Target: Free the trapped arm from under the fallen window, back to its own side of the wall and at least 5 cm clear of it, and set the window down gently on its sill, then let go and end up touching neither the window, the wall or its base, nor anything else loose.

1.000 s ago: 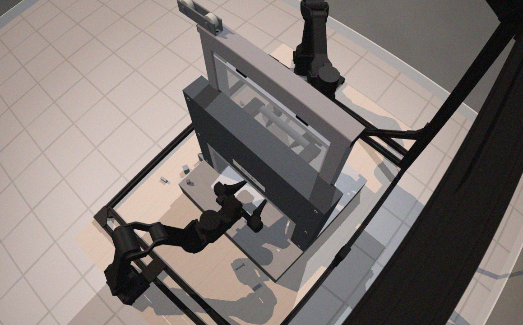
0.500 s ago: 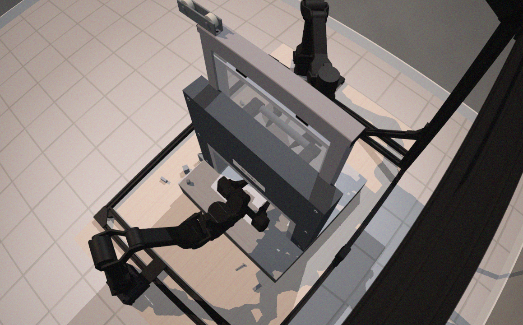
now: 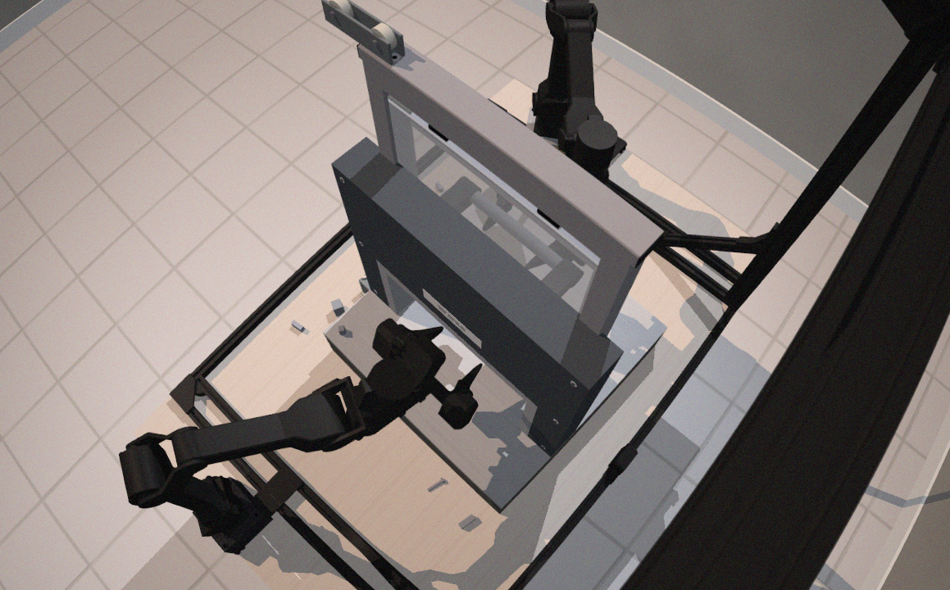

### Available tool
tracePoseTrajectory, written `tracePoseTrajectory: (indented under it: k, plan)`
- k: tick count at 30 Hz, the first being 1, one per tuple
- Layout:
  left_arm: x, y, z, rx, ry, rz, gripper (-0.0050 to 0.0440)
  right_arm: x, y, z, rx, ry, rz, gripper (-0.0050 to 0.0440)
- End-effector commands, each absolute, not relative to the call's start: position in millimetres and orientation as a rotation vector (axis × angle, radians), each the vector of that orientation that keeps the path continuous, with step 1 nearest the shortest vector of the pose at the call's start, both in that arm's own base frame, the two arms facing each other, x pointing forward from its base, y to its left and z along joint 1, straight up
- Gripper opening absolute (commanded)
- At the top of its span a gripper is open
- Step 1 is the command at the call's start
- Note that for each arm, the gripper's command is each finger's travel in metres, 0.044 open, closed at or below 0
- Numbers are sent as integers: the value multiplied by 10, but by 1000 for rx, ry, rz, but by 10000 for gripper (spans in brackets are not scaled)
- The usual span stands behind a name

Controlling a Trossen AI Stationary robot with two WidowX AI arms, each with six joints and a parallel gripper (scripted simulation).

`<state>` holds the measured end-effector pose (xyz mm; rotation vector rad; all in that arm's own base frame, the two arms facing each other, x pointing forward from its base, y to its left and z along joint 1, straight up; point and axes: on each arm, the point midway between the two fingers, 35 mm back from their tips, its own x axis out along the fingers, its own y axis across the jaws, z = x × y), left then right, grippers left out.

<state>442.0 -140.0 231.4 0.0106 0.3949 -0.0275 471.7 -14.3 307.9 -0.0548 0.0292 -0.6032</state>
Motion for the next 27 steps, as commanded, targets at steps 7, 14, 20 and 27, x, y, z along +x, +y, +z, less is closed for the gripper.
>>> tracePoseTrajectory:
  k: [7, 14, 20, 27]
  plan:
    - [3876, -1276, 3028, -7, 452, -23, 400, 4648, -108, 3503, -20, -64, -591, 400]
    - [3536, -1158, 3205, 3, 515, -15, 400, 4648, -108, 3503, -20, -64, -591, 400]
    - [3479, -1137, 3234, 4, 524, -14, 400, 4648, -108, 3503, -20, -64, -591, 400]
    - [3460, -1124, 3245, 4, 522, -16, 400, 4648, -108, 3503, -20, -64, -591, 400]
